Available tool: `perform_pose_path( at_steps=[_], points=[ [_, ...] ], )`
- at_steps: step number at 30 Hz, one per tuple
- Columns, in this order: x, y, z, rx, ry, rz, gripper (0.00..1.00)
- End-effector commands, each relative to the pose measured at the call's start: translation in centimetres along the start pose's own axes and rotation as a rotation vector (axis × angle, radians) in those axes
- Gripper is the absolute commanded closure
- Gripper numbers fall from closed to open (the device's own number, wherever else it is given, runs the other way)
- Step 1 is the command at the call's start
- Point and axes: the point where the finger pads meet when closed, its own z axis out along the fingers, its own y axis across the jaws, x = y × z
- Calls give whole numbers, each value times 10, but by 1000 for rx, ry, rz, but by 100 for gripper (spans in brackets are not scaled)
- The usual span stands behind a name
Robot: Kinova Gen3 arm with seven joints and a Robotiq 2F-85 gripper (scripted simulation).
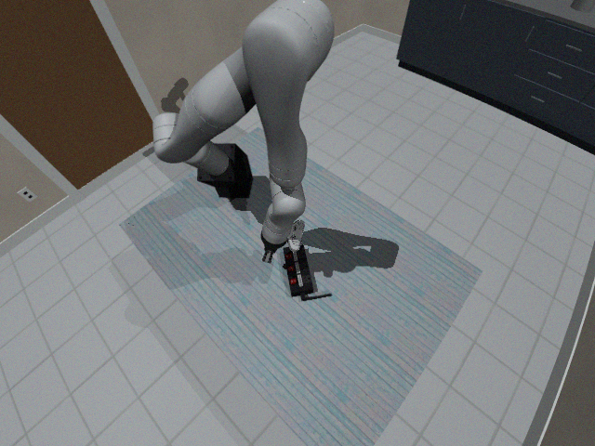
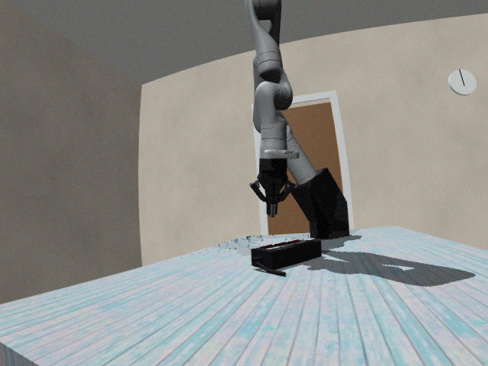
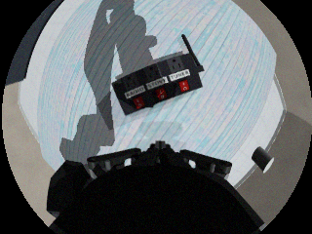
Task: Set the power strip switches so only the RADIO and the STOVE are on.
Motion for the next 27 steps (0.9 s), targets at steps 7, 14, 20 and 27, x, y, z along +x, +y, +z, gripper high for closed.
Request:
perform_pose_path(
  at_steps=[7,14,20,27],
  points=[
    [0,0,0,0,1,0,100],
    [0,0,0,0,1,0,100],
    [1,0,2,-1,1,0,100],
    [4,0,8,-2,1,0,100]
  ],
)
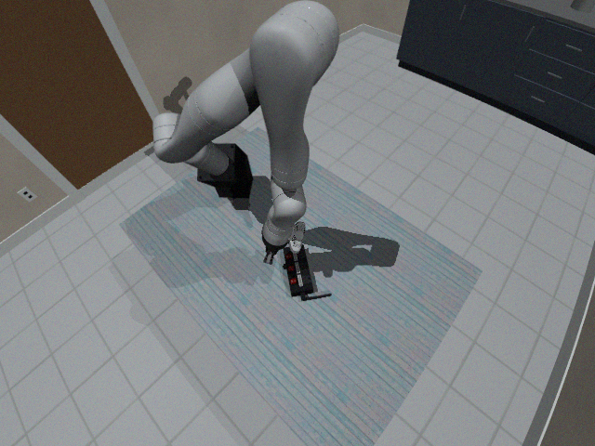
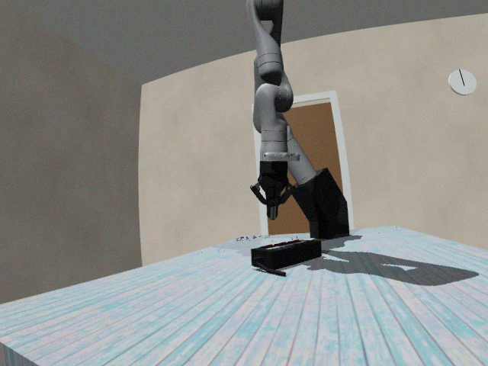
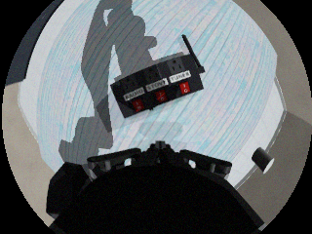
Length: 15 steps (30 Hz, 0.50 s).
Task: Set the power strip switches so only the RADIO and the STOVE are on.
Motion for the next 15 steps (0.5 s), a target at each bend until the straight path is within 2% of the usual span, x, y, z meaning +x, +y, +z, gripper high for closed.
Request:
perform_pose_path(
  at_steps=[1,3,4,12,13,15],
  points=[
    [-1,0,1,-2,-4,0,100],
    [-1,0,1,-2,-4,0,100],
    [2,1,10,-4,-4,0,100],
    [2,1,10,-4,-4,0,100],
    [6,1,21,-5,-3,0,100],
    [6,1,21,-5,-3,0,100]
  ],
)
